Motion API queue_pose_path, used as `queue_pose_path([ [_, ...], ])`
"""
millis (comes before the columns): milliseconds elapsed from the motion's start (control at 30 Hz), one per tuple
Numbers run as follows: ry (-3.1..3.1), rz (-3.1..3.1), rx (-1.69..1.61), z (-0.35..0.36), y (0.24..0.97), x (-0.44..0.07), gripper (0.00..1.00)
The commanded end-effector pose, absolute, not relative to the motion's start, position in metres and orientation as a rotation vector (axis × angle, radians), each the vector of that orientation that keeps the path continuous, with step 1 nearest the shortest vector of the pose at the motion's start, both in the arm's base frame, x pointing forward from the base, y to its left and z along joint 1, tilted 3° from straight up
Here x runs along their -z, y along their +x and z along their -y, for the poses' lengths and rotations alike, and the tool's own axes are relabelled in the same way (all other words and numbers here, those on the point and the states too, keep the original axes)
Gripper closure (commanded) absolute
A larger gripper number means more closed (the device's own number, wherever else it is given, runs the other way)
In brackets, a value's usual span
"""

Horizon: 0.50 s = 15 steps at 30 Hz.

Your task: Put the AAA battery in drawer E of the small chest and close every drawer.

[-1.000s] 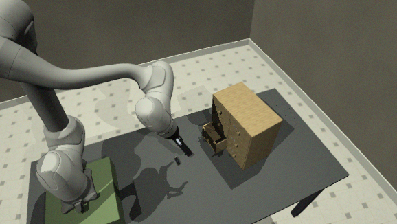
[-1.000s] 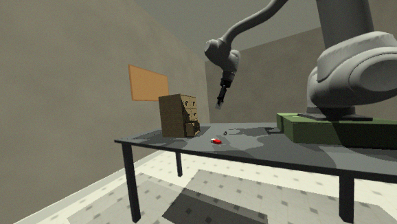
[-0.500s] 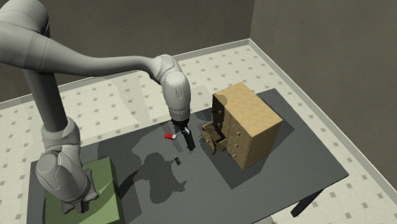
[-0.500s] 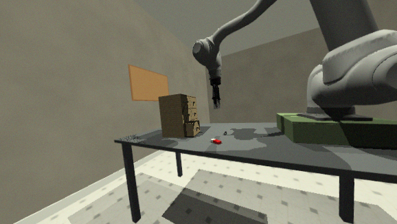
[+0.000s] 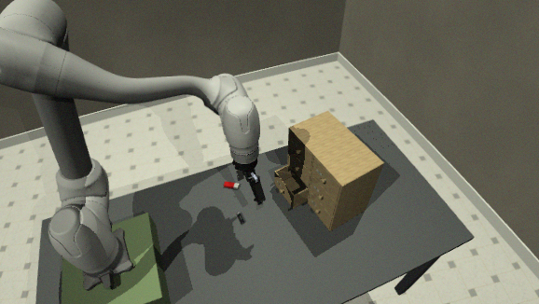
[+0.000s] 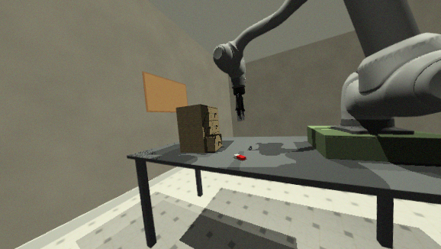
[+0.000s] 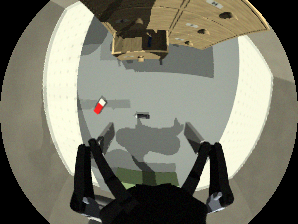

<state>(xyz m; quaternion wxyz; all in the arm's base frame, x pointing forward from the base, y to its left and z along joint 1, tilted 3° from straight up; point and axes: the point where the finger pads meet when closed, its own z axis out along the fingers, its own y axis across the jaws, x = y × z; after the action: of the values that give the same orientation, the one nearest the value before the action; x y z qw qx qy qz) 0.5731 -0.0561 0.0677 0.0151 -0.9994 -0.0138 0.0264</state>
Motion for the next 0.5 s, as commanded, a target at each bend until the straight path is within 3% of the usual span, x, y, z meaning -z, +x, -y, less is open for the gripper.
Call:
queue_pose_path([
  [0,-3.110,0.043,-0.082,0.056,0.573,-0.068,0.00],
  [200,-3.110,0.043,-0.082,0.056,0.572,-0.069,0.00],
  [333,-3.110,0.043,-0.082,0.044,0.521,-0.115,0.00],
  [467,-3.110,0.043,-0.082,0.041,0.504,-0.128,0.00],
])
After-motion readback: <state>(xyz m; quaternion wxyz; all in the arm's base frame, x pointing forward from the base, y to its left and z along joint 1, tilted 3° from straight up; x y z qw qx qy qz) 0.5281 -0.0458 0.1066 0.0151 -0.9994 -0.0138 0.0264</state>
